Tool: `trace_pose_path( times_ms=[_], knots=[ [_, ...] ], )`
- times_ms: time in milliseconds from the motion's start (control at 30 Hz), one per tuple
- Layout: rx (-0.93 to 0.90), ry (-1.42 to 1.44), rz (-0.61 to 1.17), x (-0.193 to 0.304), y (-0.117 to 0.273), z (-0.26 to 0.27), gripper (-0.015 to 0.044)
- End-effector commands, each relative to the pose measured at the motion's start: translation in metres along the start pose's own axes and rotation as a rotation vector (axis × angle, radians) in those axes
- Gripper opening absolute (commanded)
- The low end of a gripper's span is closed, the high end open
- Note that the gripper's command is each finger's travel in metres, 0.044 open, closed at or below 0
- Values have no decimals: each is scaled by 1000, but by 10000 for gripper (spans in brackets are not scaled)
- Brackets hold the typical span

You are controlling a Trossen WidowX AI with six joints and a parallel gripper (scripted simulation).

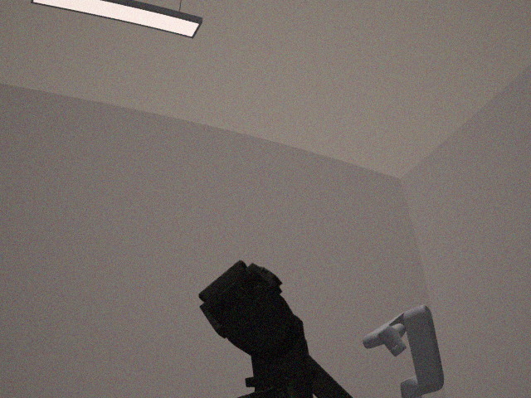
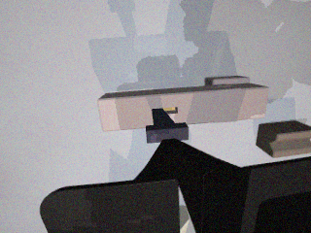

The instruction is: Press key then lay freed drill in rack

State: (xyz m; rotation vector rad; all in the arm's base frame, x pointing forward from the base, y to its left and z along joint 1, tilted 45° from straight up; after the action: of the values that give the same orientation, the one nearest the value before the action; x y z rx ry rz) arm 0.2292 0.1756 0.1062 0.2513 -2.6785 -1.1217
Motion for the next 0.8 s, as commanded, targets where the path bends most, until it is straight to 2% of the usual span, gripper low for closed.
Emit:
trace_pose_path(
  times_ms=[0, 767],
  knots=[
    [0, 1, -1, 0, -1, 0, 0],
    [9, -10, -13, -4, -17, 1, 0]
  ],
)
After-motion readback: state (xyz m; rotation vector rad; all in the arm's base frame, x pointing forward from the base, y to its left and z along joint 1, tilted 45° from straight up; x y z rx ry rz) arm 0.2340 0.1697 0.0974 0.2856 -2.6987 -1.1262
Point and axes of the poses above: the point midway between the two fingers, 35 mm back from their tips, its own y axis back along the fingers, its own z axis across the jaws, x = y × z, the point moved 9 cm from there along y, back along the fingers
